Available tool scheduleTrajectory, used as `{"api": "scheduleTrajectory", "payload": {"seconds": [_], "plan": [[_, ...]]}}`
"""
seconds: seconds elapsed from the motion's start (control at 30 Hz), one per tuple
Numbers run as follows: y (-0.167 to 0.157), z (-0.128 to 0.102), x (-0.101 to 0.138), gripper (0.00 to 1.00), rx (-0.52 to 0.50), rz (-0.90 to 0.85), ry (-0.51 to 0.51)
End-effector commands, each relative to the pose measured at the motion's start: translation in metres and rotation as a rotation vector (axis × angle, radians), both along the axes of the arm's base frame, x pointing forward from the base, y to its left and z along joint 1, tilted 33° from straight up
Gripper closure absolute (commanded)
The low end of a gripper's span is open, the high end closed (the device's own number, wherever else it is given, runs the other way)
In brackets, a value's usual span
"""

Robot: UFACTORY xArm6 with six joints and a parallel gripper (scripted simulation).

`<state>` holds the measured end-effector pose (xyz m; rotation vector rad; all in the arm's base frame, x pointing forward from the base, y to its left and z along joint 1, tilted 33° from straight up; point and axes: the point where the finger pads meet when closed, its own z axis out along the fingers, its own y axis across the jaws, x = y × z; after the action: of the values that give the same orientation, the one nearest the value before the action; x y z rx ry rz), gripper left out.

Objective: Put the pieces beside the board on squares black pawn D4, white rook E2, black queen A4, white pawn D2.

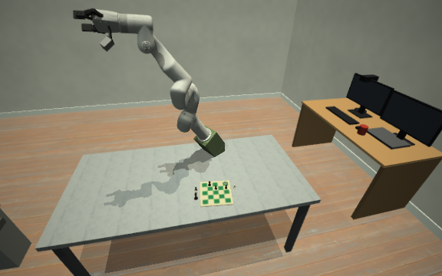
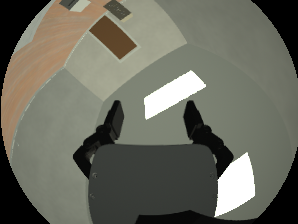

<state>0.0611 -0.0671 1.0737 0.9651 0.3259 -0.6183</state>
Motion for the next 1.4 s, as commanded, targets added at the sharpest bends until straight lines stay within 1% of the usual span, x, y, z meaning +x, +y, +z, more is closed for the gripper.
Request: {"api": "scheduleTrajectory", "payload": {"seconds": [0.0,0.03,0.07,0.17,0.23,0.27,0.33,0.4,0.43,0.47,0.6,0.63,0.67,0.7,0.83,0.97,1.0,1.1,1.17,1.2,1.3,1.37], "plan": [[-0.051,-0.010,-0.029,0.00,0.094,0.031,-0.025],[-0.051,-0.010,-0.029,0.00,0.094,0.031,-0.025],[-0.093,-0.029,-0.041,0.00,0.239,0.093,-0.044],[-0.121,-0.035,-0.054,0.00,0.239,0.093,-0.044],[-0.122,-0.035,-0.054,0.00,0.239,0.093,-0.044],[-0.155,-0.058,-0.058,0.00,0.386,0.161,-0.055],[-0.177,-0.065,-0.065,0.00,0.386,0.161,-0.055],[-0.177,-0.065,-0.065,0.00,0.386,0.161,-0.055],[-0.191,-0.070,-0.069,0.00,0.386,0.161,-0.055],[-0.217,-0.094,-0.066,0.00,0.534,0.236,-0.056],[-0.254,-0.110,-0.073,0.00,0.534,0.236,-0.056],[-0.256,-0.111,-0.074,0.00,0.534,0.236,-0.056],[-0.256,-0.111,-0.074,0.00,0.534,0.236,-0.056],[-0.284,-0.142,-0.067,0.00,0.680,0.315,-0.049],[-0.316,-0.159,-0.069,0.00,0.680,0.315,-0.049],[-0.316,-0.159,-0.069,0.00,0.680,0.315,-0.049],[-0.360,-0.205,-0.057,0.00,0.825,0.399,-0.034],[-0.369,-0.212,-0.055,0.00,0.825,0.399,-0.034],[-0.369,-0.212,-0.055,0.00,0.825,0.399,-0.034],[-0.393,-0.250,-0.040,0.00,0.967,0.486,-0.012],[-0.413,-0.269,-0.035,0.00,0.967,0.486,-0.012],[-0.413,-0.269,-0.035,0.00,0.967,0.486,-0.012]]}}
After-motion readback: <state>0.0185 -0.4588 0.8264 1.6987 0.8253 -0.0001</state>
